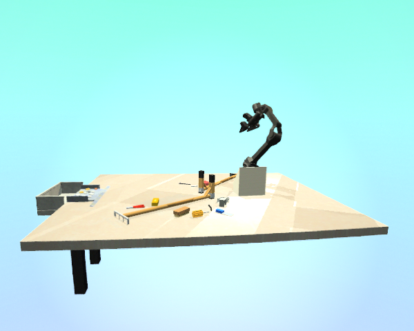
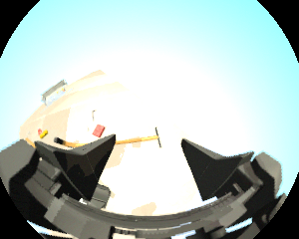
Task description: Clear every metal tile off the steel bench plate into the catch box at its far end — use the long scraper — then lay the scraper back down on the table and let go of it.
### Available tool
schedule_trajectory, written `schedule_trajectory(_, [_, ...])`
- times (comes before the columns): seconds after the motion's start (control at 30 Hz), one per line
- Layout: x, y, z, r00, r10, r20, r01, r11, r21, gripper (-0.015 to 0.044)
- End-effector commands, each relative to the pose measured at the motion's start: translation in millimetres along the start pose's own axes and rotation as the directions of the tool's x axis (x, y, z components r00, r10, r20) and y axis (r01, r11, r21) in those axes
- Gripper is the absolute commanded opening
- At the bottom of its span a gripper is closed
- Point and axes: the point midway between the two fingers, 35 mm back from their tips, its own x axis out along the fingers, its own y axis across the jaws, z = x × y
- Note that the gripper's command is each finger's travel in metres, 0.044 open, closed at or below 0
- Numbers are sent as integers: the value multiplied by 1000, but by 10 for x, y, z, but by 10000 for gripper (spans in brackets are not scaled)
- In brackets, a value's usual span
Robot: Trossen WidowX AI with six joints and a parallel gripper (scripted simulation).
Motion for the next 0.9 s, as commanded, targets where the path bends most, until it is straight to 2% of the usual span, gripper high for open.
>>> schedule_trajectory(0.0, [-118, 33, 13, 998, -60, 18, 59, 997, 42, 440])
schedule_trajectory(0.6, [-495, 260, 70, 956, -285, 67, 270, 947, 171, 440])
schedule_trajectory(0.87, [-500, 277, 64, 954, -293, 69, 277, 945, 176, 440])
